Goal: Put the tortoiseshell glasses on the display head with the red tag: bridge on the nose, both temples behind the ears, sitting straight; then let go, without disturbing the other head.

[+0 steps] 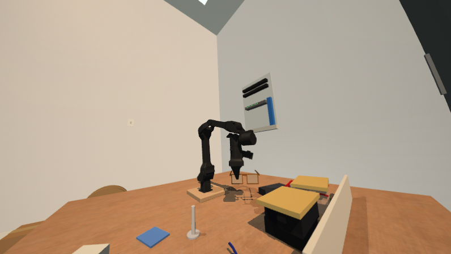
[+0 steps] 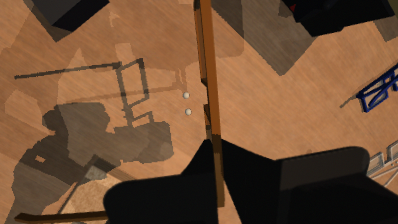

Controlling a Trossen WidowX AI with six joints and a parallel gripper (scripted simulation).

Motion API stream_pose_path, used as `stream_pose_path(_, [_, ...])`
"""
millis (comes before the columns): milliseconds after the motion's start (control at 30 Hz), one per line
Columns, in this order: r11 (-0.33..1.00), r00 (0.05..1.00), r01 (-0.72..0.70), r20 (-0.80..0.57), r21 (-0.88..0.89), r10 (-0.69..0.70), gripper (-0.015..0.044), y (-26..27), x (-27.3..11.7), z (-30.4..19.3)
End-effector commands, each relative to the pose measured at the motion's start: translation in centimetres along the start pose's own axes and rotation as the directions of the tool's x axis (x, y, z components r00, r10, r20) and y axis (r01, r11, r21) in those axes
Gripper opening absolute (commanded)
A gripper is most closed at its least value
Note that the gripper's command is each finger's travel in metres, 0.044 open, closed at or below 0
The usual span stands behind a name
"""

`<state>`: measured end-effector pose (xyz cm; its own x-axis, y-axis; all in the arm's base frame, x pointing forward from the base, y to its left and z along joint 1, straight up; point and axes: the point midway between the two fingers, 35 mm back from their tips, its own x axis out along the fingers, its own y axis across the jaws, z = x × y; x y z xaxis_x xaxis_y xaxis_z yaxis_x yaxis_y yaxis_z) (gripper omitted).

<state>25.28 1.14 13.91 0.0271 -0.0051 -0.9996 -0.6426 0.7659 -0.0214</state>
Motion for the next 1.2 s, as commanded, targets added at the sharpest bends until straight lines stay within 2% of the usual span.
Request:
stream_pose_path(0, [0.997, 1.0, 0.023, -0.003, 0.071, -0.023, 0.0, 0.2, -0.5, 0.5])
stream_pose_path(567, [0.872, 0.993, 0.112, -0.028, 0.476, -0.112, 0.0, 2.3, -1.5, 2.5])
stream_pose_path(1167, [0.565, 0.977, 0.14, -0.021, 0.813, -0.212, 0.0, 4.8, -2.8, 4.5])
